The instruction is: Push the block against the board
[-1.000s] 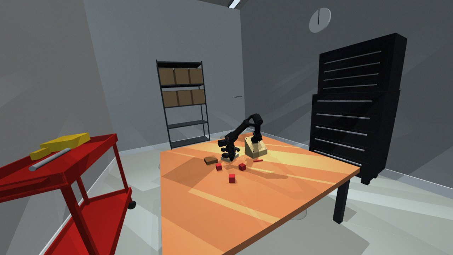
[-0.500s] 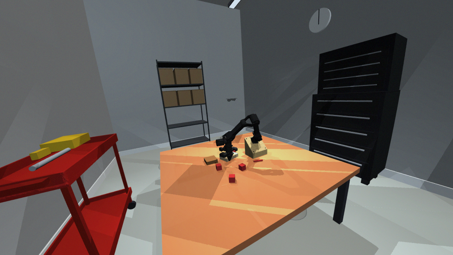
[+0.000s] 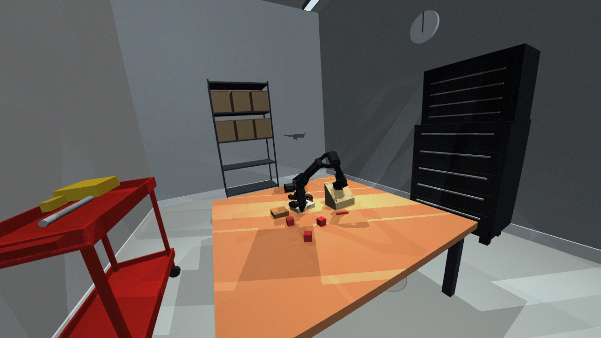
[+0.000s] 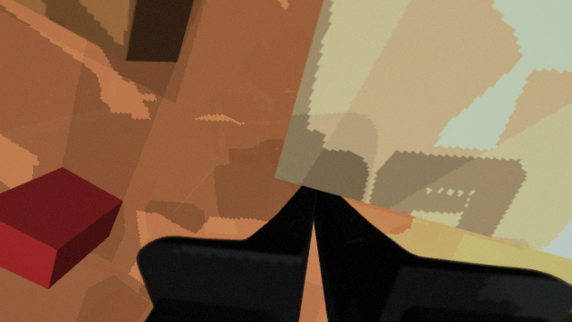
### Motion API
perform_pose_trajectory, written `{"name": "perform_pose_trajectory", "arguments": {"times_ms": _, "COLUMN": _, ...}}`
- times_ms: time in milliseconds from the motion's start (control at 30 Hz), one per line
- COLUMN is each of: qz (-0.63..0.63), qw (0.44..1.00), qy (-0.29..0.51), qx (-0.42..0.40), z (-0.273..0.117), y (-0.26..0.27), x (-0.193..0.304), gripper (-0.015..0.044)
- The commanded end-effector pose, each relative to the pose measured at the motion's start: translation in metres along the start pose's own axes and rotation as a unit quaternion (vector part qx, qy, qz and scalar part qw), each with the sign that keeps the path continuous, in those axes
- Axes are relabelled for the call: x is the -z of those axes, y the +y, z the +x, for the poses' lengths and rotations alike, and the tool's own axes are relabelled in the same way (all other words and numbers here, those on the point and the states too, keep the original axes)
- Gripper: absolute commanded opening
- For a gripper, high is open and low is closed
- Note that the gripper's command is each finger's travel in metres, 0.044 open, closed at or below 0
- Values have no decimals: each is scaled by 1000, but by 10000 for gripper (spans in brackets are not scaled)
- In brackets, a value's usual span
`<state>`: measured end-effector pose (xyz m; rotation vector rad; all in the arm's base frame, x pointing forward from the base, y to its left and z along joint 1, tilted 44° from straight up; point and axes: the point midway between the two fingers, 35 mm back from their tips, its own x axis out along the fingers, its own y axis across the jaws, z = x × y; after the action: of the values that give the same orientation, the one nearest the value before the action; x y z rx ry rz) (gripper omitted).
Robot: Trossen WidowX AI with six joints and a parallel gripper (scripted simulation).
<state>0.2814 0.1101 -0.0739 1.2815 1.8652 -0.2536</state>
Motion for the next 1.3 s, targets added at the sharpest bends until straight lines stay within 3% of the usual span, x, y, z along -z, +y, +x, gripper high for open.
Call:
{"name": "perform_pose_trajectory", "arguments": {"times_ms": 0, "qz": 0, "qw": 1000, "qy": -2, "qx": 2, "z": 1, "y": -1, "x": -9, "gripper": 0}}
{"name": "perform_pose_trajectory", "arguments": {"times_ms": 933, "qz": -1, "qw": 1000, "qy": -4, "qx": 2, "z": 0, "y": -9, "x": -51, "gripper": 0}}
{"name": "perform_pose_trajectory", "arguments": {"times_ms": 1267, "qz": -1, "qw": 1000, "qy": -3, "qx": 2, "z": 0, "y": -7, "x": -39, "gripper": 0}}
